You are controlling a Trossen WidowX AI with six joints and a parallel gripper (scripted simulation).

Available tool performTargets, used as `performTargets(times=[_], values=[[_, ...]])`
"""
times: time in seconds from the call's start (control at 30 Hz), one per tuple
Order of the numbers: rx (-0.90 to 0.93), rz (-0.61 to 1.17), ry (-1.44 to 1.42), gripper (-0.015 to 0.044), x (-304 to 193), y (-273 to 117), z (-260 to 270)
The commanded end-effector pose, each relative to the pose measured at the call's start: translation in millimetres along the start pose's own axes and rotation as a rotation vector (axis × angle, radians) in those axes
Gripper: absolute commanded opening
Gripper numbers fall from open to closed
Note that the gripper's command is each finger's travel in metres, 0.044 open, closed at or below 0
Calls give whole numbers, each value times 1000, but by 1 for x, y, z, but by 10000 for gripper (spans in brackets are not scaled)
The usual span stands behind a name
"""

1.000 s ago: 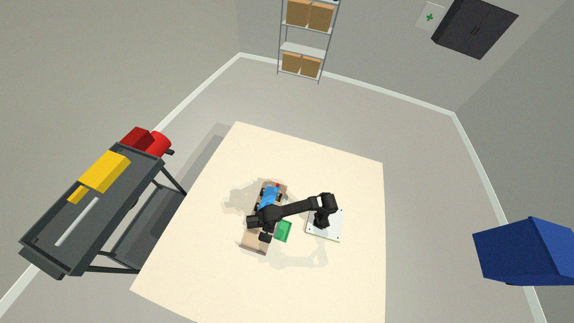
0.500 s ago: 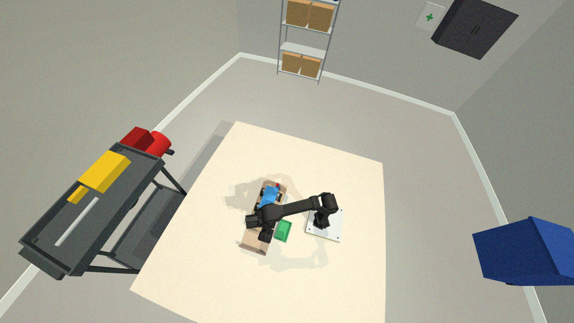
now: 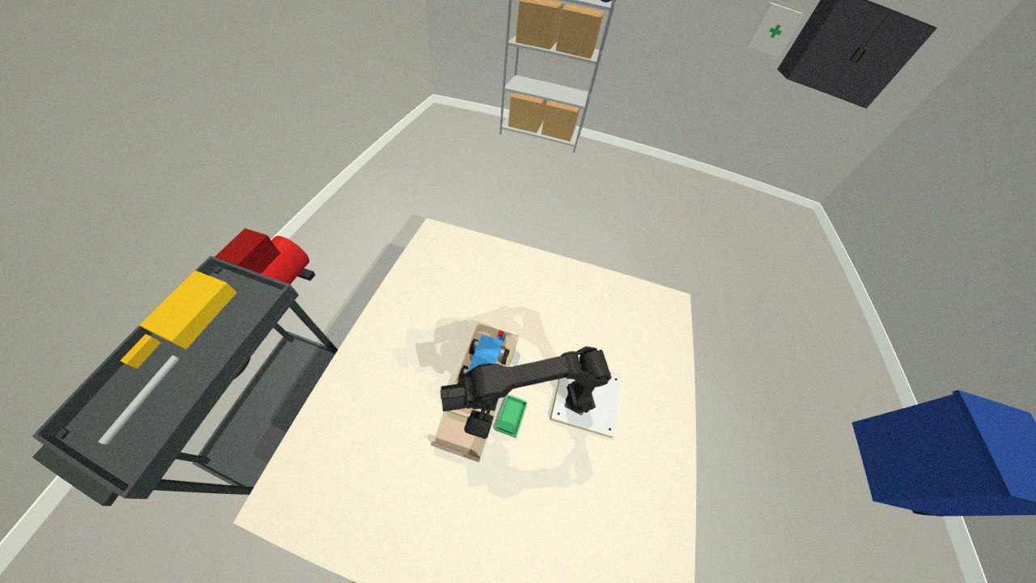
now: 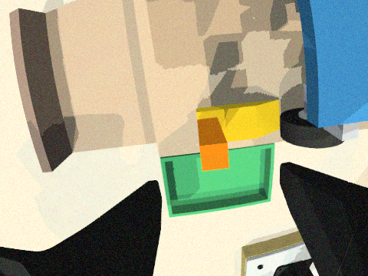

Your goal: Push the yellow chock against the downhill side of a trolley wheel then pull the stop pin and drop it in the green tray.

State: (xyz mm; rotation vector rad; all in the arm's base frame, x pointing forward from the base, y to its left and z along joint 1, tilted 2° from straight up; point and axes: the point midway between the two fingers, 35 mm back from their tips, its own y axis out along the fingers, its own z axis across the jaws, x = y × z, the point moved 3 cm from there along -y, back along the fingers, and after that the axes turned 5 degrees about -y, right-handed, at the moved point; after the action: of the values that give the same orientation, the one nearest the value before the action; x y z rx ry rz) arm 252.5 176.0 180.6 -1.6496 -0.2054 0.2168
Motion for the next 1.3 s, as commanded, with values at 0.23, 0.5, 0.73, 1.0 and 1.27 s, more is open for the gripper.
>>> performTargets(times=[0.23, 0.5, 0.73, 1.0, 1.27], values=[[8, -96, -273, 190, 18, -14, -21], [-54, -79, -541, 190, 26, -16, -59], [-104, -41, -791, 190, 29, -18, -96], [-144, 24, -1077, 190, 27, -20, -137], [-159, 109, -1362, 190, 20, -23, -179]])
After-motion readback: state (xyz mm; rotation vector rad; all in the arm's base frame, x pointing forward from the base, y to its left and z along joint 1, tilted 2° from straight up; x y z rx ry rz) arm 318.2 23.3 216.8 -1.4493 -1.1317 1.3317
